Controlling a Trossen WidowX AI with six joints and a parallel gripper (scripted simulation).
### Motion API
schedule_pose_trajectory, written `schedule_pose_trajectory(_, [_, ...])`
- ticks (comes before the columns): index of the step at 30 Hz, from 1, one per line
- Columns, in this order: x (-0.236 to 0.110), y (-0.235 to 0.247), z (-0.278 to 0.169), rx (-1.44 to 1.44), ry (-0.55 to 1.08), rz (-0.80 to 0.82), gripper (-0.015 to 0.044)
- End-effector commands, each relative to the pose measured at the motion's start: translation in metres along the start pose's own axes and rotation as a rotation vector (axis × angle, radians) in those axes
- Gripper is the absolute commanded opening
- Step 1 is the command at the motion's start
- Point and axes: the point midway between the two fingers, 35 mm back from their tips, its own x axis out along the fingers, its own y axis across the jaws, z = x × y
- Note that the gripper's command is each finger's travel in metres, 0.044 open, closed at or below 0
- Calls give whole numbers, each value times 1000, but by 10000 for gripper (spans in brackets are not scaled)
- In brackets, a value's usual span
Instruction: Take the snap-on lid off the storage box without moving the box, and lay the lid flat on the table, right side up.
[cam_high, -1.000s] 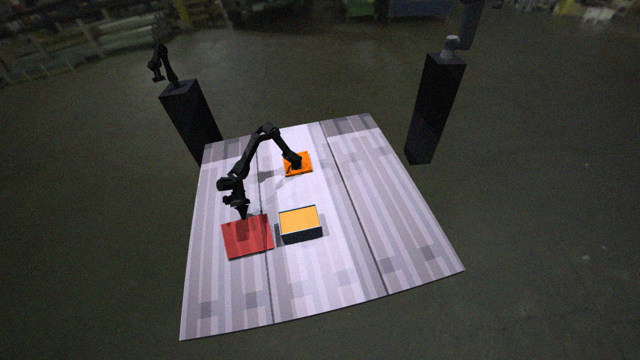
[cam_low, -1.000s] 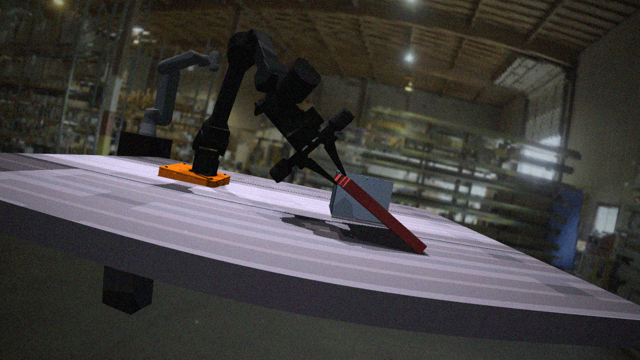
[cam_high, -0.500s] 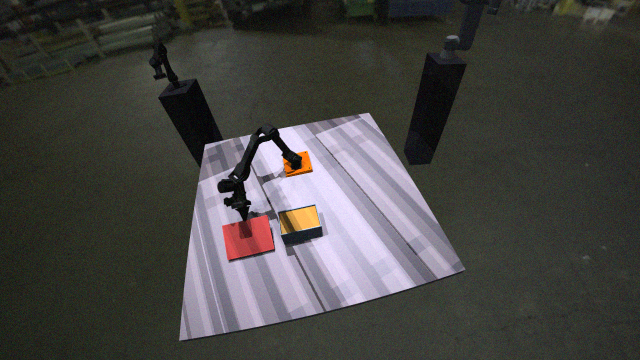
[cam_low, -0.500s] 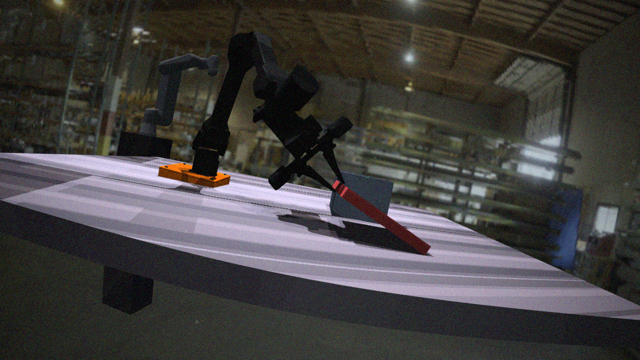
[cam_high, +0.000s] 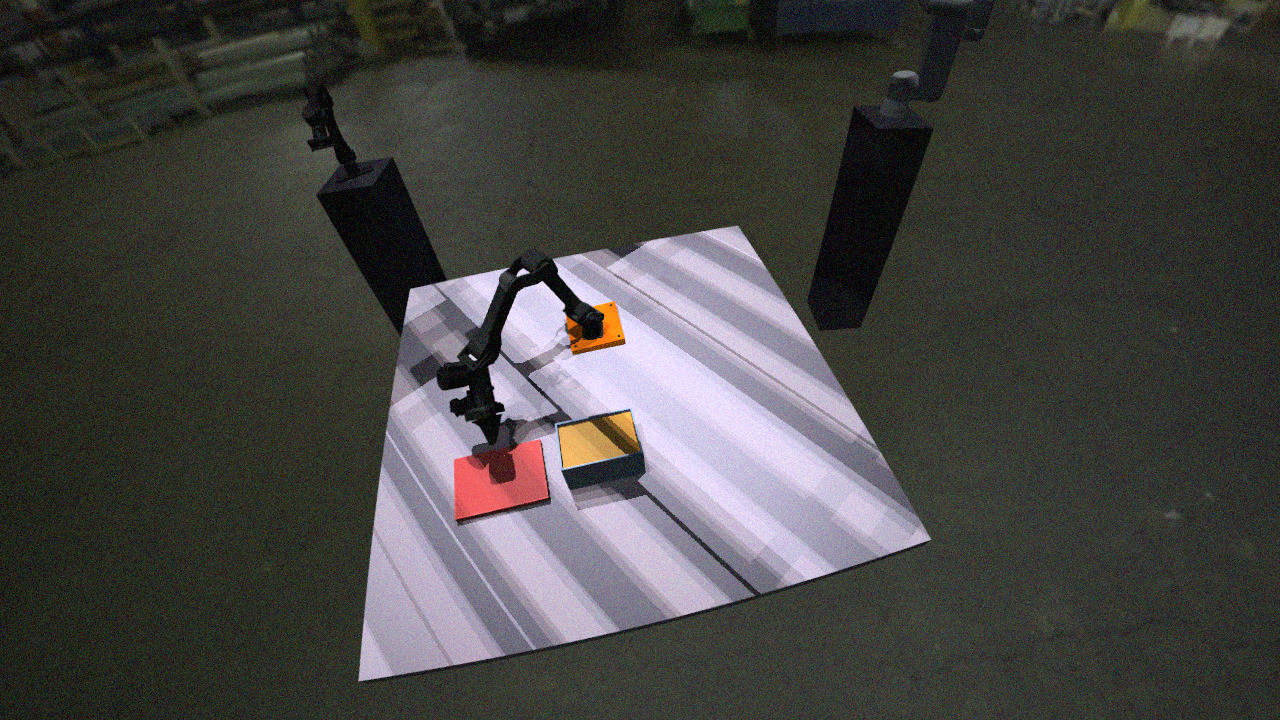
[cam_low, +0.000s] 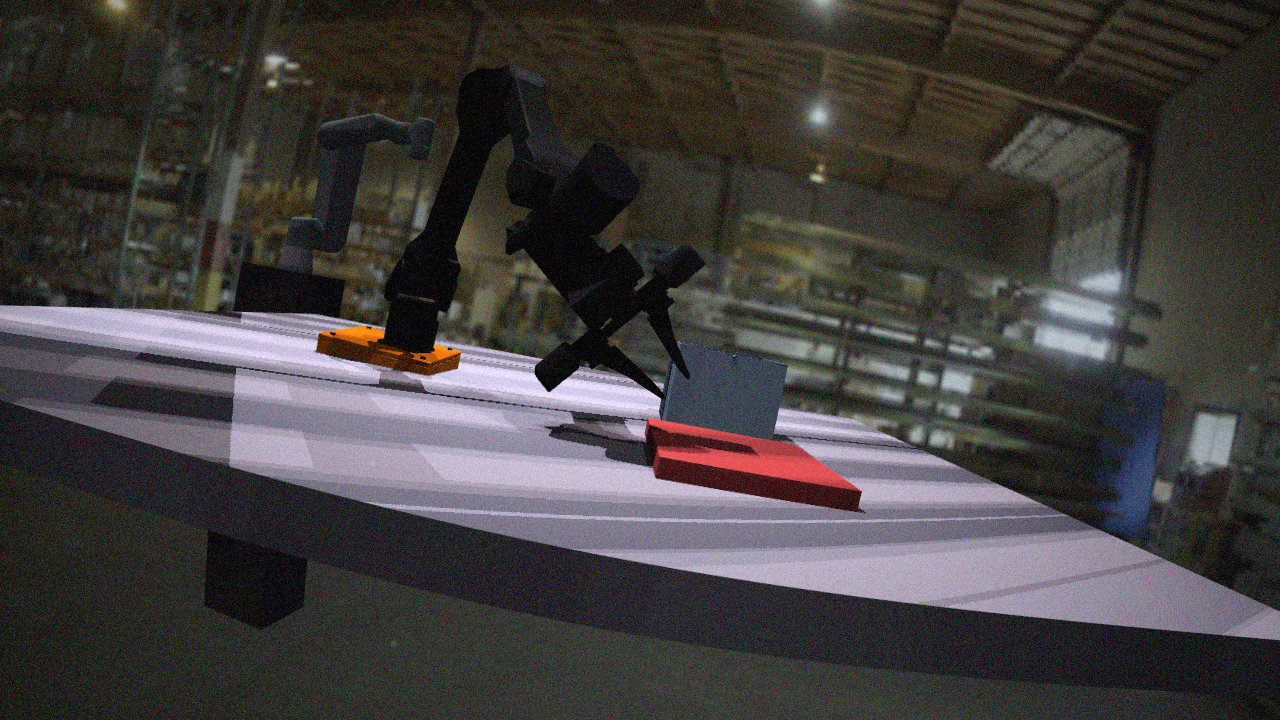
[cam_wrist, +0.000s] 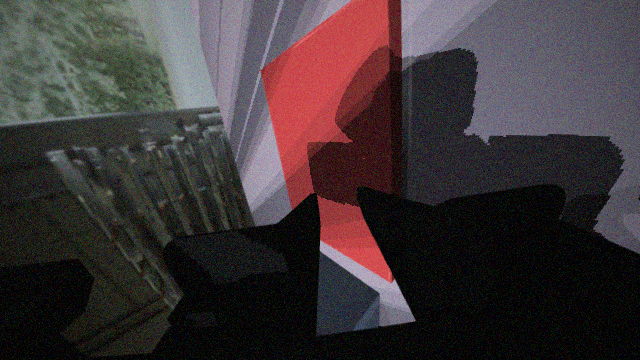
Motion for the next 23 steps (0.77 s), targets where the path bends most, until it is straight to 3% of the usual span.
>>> schedule_pose_trajectory(1, [0, 0, 0, 5, -2, -5, 236])
schedule_pose_trajectory(4, [0, 0, 0, 5, -2, -5, 275])
schedule_pose_trajectory(10, [-8, -7, 0, 5, -2, -7, 433])
schedule_pose_trajectory(23, [-28, -24, 0, 5, -2, -9, 440])
